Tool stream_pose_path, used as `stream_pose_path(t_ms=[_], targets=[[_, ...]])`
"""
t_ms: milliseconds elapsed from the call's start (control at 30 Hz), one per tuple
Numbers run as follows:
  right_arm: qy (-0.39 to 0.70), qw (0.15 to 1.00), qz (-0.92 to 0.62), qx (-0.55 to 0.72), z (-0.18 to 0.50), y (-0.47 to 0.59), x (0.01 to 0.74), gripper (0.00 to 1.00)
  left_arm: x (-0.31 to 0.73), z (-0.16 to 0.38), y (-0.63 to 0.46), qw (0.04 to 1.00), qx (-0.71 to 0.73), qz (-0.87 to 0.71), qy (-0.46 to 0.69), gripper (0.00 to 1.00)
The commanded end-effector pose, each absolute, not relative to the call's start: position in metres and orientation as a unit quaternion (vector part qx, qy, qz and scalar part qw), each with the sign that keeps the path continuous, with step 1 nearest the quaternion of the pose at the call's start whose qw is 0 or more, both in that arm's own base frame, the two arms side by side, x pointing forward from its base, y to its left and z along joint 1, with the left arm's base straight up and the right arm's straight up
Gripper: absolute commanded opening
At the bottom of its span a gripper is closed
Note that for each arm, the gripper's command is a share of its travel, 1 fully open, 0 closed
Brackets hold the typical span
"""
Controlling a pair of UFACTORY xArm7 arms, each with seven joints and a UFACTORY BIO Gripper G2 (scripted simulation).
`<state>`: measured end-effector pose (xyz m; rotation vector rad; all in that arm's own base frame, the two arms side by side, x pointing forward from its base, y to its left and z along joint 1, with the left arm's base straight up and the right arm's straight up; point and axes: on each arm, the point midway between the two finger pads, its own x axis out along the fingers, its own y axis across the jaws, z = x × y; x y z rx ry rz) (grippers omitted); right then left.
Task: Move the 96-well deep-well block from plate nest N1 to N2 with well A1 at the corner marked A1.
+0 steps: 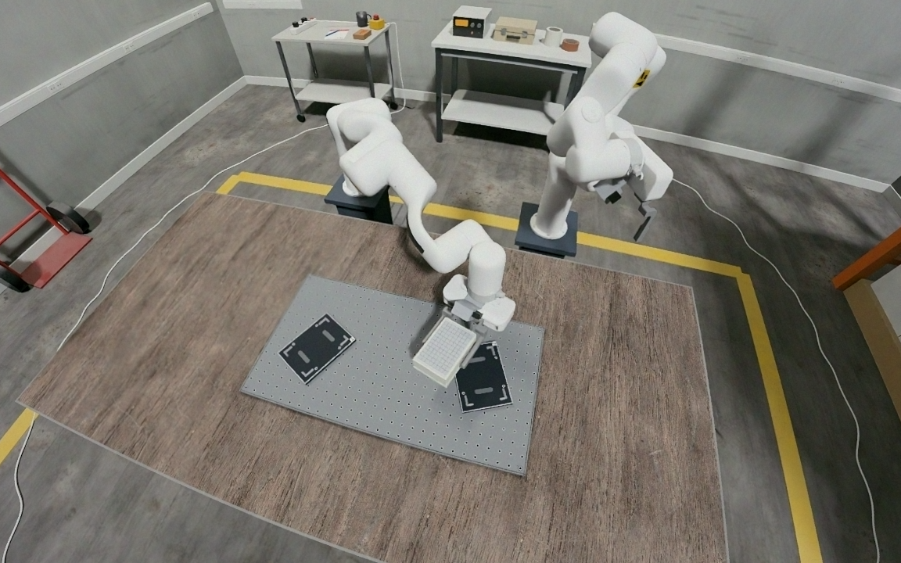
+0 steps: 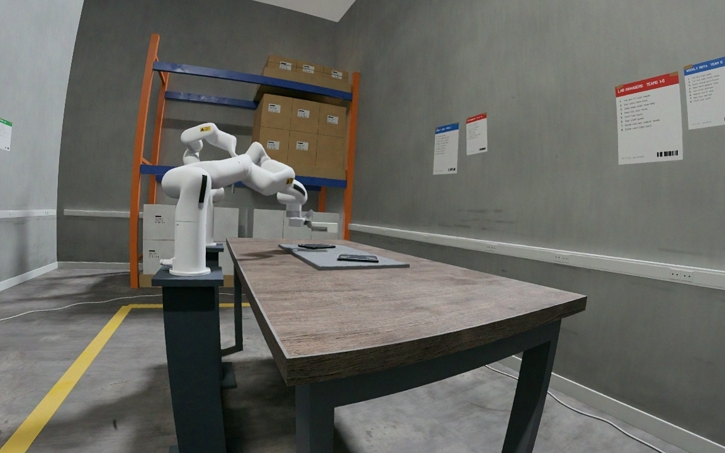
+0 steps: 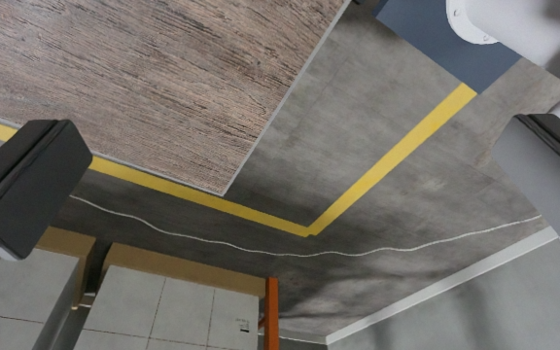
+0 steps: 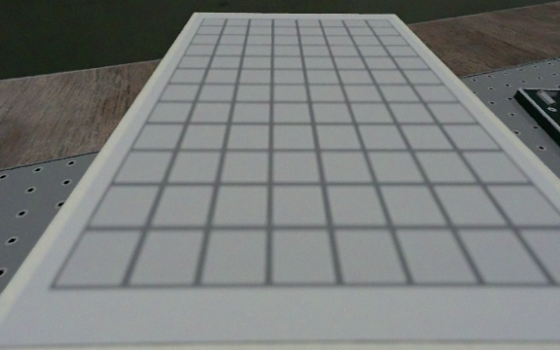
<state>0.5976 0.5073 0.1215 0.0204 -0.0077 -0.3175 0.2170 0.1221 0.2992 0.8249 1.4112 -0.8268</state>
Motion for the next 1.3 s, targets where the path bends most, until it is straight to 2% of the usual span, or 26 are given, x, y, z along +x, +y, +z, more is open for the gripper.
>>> stream_pose_path(t_ms=[0,1267], targets=[[-0.001,0.975,-0.221,0.003,0.126,0.496,0.601,0.0,0.218,0.3,0.122,0.61,0.358,-0.357,0.61,1.0],[-0.001,0.975,-0.22,0.002,0.125,0.384,0.613,0.0,0.218,0.3,0.122,0.61,0.358,-0.357,0.61,1.0]])
